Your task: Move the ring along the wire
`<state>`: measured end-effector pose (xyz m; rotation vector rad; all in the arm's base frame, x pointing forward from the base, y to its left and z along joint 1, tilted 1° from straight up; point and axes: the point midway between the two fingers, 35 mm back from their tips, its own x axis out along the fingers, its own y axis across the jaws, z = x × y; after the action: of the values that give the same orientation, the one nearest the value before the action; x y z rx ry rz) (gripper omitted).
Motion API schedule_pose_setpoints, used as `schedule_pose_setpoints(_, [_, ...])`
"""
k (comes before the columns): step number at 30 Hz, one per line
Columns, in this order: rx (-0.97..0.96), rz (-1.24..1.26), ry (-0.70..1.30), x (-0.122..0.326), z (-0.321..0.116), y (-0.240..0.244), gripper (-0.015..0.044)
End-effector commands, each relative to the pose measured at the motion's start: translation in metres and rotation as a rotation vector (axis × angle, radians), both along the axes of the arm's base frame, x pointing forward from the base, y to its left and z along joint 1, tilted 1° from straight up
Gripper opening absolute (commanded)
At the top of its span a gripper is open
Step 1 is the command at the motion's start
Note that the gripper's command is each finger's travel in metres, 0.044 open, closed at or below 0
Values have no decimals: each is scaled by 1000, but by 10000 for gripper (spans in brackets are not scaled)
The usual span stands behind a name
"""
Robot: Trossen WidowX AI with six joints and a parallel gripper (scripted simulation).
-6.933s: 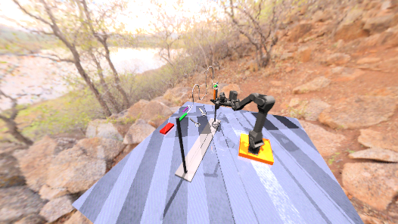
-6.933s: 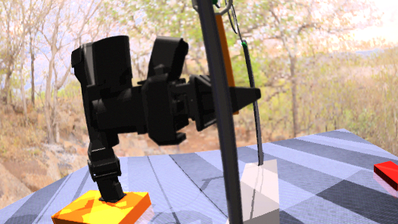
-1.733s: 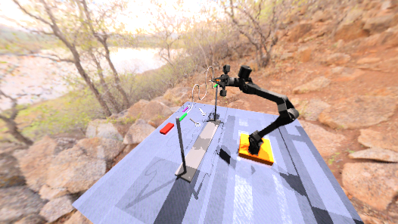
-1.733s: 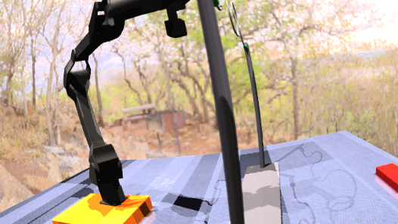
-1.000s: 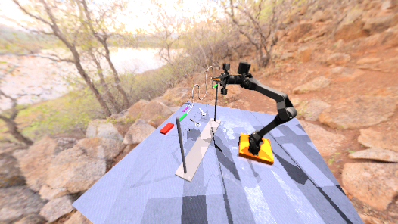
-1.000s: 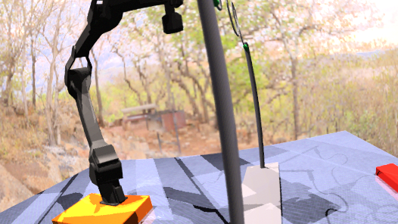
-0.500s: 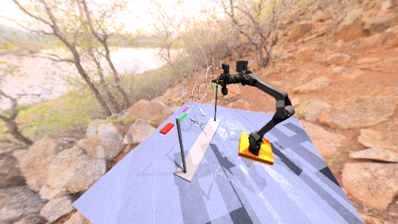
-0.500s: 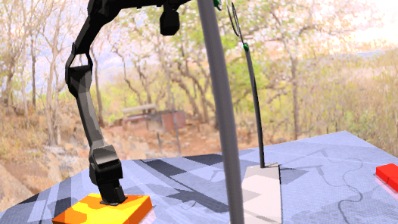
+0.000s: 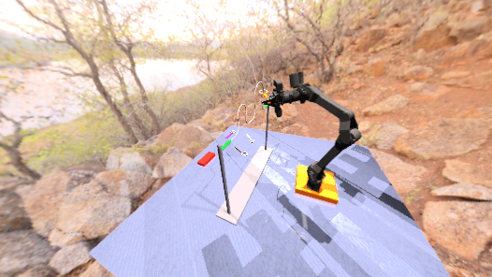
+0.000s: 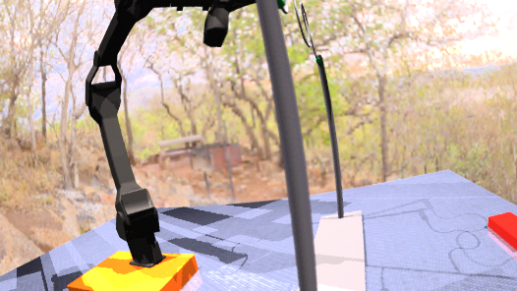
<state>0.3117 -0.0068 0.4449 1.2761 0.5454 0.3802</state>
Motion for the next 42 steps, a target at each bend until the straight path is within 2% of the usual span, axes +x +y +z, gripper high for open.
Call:
schedule_pose_setpoints(1, [-58, -2, -9, 1, 0, -1, -150])
schedule_pose_setpoints(42, [-646, -21, -34, 1, -19, -12, -150])
